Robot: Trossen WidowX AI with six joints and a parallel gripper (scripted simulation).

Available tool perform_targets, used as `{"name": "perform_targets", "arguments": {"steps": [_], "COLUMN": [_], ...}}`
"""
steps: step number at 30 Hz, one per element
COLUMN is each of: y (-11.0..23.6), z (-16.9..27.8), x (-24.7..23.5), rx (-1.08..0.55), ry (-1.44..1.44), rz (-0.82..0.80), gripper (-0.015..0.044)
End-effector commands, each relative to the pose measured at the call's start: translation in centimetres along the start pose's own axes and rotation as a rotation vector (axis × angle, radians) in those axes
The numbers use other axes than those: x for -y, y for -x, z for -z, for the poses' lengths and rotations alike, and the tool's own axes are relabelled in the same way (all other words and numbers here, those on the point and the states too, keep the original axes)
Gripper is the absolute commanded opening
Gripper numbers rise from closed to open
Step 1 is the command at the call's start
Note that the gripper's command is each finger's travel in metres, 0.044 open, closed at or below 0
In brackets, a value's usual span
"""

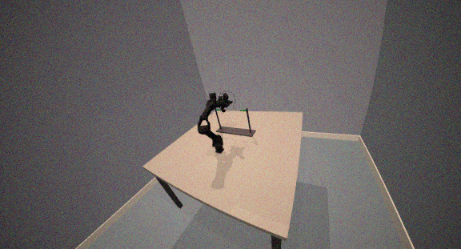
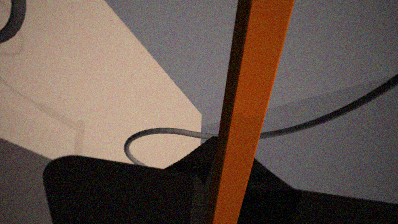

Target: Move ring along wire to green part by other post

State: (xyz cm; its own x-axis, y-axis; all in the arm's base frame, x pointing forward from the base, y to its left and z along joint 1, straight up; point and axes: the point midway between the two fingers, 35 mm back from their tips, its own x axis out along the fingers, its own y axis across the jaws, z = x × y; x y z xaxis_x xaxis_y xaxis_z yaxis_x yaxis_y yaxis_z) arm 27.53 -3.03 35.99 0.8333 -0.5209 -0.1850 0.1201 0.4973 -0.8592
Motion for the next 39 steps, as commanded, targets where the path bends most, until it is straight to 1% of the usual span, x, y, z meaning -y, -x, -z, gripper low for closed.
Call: {"name": "perform_targets", "arguments": {"steps": [1, 39], "y": [0.1, 0.2], "z": [0.1, -0.4], "x": [0.5, 2.4], "rx": [0.004, 0.055], "ry": [0.040, 0.445], "rz": [0.036, 0.287], "gripper": [-0.0150, -0.0150]}}
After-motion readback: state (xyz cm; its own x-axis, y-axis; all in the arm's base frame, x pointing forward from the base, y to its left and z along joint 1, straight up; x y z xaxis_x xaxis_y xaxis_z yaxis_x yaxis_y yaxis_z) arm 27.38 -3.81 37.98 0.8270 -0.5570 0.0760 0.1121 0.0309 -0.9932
